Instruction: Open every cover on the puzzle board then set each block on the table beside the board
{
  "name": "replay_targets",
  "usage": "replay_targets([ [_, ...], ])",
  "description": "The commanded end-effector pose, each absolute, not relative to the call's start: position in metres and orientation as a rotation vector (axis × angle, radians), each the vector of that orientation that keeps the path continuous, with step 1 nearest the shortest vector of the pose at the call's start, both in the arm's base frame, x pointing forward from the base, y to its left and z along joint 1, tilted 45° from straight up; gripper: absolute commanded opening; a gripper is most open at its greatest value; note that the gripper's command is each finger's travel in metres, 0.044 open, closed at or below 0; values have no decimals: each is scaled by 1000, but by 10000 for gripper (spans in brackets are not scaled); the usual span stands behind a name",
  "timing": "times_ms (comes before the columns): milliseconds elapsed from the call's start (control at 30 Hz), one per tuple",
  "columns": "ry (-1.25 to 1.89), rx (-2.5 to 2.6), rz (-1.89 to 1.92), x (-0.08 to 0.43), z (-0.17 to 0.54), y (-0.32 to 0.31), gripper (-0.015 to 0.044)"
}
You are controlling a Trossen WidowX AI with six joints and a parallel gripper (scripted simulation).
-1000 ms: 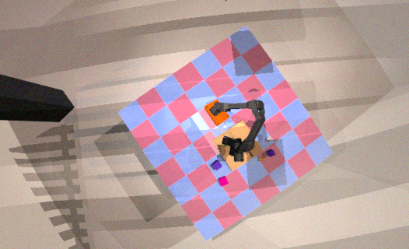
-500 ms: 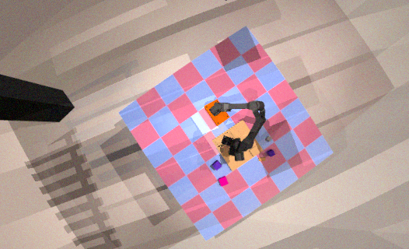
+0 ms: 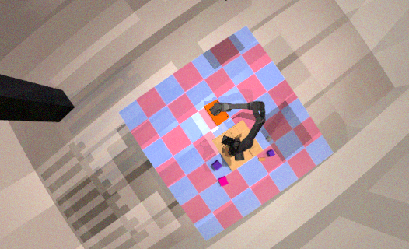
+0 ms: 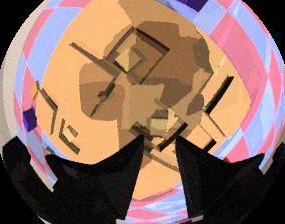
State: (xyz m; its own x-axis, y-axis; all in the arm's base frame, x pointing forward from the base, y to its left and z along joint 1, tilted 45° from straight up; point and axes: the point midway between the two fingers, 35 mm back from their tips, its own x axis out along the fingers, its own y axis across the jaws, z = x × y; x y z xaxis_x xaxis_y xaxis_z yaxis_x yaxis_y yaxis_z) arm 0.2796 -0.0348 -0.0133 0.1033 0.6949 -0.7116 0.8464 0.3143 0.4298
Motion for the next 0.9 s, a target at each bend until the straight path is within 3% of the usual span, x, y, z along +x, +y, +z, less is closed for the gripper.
replay_targets([
  [0,1632,1433,-200,280,-13,-34,144],
  [867,1632,1433,-200,282,-24,-24,144],
])
